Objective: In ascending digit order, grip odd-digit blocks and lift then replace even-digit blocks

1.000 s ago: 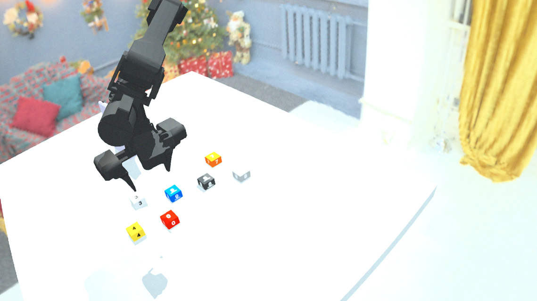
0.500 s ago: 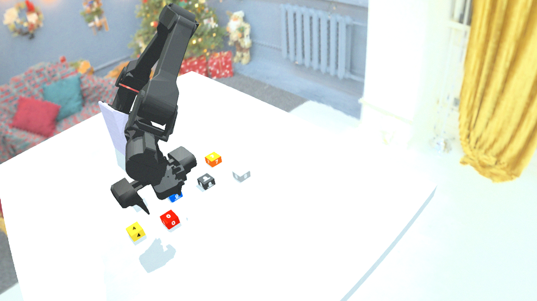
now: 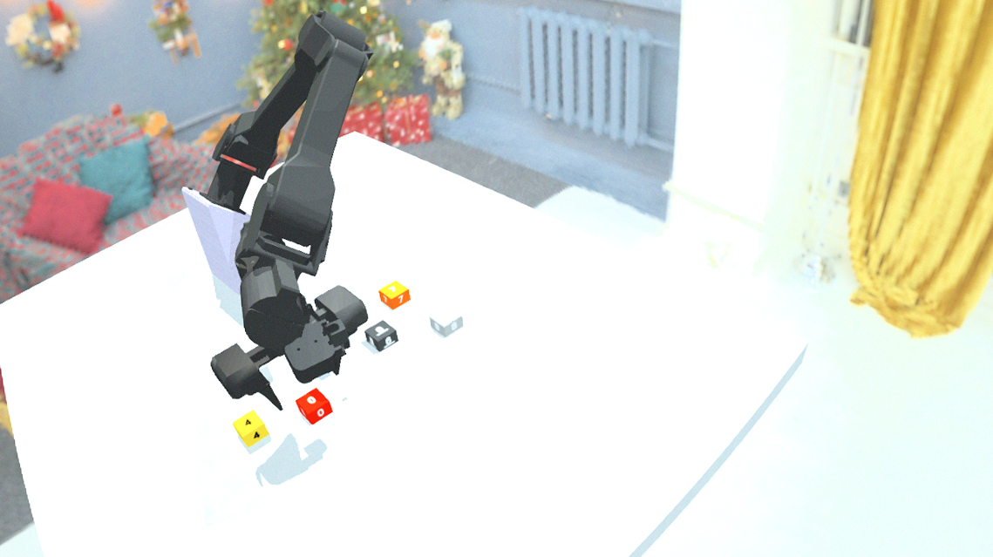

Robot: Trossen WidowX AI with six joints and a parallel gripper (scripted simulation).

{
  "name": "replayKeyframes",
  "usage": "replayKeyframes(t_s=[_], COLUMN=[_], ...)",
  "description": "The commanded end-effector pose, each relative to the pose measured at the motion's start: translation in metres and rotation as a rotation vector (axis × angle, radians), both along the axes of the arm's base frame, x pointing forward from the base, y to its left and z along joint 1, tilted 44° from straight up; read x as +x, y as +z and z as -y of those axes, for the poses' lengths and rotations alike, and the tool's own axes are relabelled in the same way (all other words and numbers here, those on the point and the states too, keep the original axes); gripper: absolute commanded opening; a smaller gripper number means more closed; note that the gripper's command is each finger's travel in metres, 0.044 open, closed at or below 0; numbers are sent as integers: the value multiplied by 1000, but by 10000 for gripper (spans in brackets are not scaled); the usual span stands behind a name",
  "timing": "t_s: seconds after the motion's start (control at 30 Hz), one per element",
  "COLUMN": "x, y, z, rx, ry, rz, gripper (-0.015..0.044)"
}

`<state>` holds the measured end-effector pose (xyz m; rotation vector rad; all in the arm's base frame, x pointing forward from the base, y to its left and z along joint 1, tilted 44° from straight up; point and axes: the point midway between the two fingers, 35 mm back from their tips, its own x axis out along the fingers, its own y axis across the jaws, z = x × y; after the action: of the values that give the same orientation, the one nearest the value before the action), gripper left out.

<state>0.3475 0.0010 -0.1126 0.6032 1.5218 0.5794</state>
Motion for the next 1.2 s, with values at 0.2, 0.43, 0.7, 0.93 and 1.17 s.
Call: replayKeyframes(t_s=[0.2, 0.43, 0.7, 0.93, 1.17], x=[-3, -4, -4, -4, -4], y=[-13, -15, -15, -15, -15], z=[-13, -16, -16, -16, -16], rx=[8, 8, 8, 8, 8], ry=[-3, -3, -3, -3, -3], rz=[-8, -8, -8, -8, -8], gripper=[400, 321, 120, 120, 120])
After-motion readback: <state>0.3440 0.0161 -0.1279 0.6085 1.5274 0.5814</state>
